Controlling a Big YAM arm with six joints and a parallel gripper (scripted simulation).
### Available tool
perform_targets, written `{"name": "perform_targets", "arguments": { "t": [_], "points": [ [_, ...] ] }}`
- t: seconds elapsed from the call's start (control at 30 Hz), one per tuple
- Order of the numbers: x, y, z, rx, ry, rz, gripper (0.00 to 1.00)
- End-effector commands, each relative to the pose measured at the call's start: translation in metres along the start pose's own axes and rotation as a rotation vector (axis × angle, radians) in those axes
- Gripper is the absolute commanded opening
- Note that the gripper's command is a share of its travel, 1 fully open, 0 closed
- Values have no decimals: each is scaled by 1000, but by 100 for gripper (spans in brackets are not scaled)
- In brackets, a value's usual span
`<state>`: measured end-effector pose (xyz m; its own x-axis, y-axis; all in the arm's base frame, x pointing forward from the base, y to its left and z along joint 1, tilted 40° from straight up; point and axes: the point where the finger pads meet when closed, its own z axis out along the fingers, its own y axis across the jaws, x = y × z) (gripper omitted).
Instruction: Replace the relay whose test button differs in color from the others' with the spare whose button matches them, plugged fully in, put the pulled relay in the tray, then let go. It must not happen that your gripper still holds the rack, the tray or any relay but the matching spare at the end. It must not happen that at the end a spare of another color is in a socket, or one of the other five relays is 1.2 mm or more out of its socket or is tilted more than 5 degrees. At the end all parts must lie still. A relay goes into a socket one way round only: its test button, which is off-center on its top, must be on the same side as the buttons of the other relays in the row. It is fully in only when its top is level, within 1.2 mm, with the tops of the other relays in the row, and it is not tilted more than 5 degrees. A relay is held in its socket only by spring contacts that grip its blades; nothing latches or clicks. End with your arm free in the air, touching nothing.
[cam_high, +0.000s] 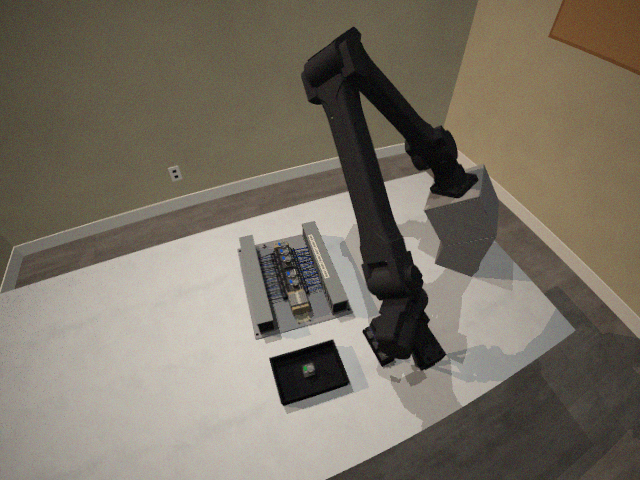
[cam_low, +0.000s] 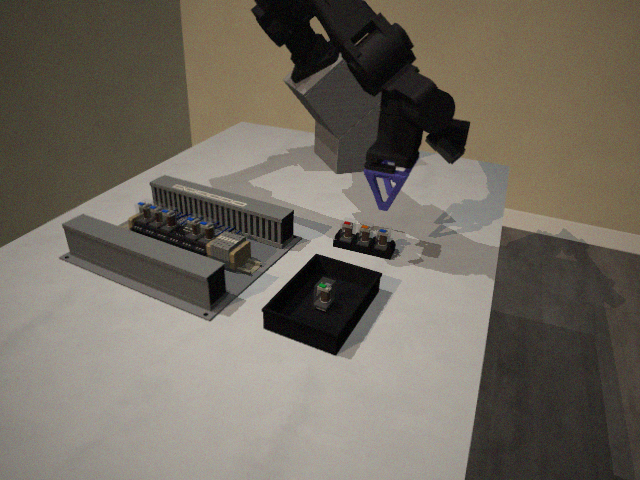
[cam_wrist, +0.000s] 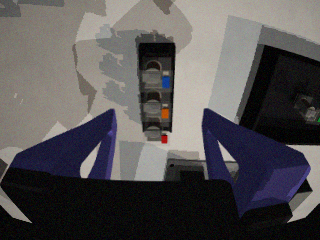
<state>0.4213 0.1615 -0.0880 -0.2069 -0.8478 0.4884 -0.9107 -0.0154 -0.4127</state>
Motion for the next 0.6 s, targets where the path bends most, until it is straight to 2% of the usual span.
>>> {"name": "perform_targets", "arguments": {
  "t": [0.0,0.57],
  "points": [
    [-8,-8,-15,37,-35,19,59],
    [-6,-5,-13,34,-32,16,59]
  ]
}}
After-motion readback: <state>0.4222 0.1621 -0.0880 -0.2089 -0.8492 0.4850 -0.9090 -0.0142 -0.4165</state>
